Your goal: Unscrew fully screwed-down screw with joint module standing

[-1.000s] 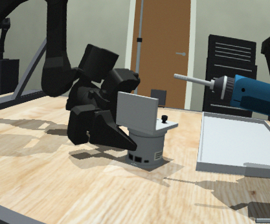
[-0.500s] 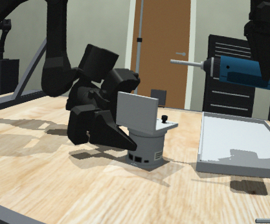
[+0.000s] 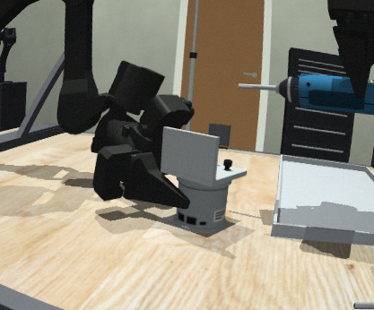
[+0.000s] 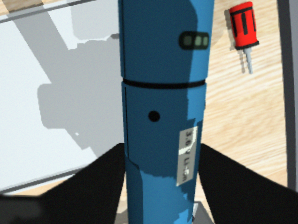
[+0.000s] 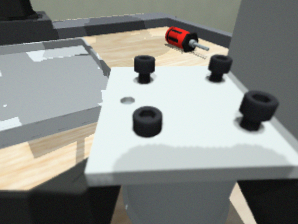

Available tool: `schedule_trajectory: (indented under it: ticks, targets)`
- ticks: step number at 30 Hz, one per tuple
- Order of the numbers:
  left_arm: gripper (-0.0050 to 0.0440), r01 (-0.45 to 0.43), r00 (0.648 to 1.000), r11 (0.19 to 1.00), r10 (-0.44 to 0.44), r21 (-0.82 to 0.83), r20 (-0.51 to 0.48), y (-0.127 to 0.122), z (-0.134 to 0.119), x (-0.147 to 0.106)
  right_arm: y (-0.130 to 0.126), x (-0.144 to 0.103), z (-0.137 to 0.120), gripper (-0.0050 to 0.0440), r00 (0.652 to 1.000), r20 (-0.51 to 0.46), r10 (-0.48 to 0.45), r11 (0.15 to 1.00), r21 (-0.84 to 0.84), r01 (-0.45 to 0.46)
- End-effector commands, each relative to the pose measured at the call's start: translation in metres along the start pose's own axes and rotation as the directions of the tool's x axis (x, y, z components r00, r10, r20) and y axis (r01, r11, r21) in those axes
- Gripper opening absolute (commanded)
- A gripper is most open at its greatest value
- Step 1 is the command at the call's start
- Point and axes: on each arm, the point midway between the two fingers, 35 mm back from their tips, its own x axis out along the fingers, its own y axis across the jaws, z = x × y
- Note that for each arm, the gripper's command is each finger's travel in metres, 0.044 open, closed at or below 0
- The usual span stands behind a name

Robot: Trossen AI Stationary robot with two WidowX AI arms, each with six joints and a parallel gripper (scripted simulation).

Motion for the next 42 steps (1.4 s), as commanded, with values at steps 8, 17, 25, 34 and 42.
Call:
schedule_trajectory:
  ticks: [8, 17, 25, 34, 42]
  targets:
    - [0.0161, 0.350, 0.934, 0.883, -0.353, 0.314, -0.051, 0.010, -0.013, -0.027, 0.003, -0.001, 0.011, 0.0244, 1.000, 0.019, 0.006, 1.000, 0.016, -0.007]
    - [0.0161, 0.547, 0.809, 0.646, -0.571, 0.532, -0.138, 0.019, -0.020, -0.037, 0.003, -0.001, 0.011, 0.0244, 1.000, 0.019, 0.006, 1.000, 0.016, -0.007]
    - [0.0161, 0.641, 0.679, 0.399, -0.693, 0.656, -0.242, 0.024, -0.025, -0.044, 0.003, -0.001, 0.011, 0.0244, 1.000, 0.019, 0.006, 1.000, 0.016, -0.007]
    - [0.0161, 0.673, 0.541, 0.156, -0.770, 0.723, -0.338, 0.026, -0.016, -0.044, 0.003, -0.001, 0.011, 0.0244, 1.000, 0.019, 0.006, 1.000, 0.016, -0.007]
    - [0.0161, 0.655, 0.492, 0.045, -0.782, 0.754, -0.381, 0.026, -0.010, -0.039, 0.003, -0.001, 0.011, 0.0244, 1.000, 0.019, 0.006, 1.000, 0.016, -0.007]
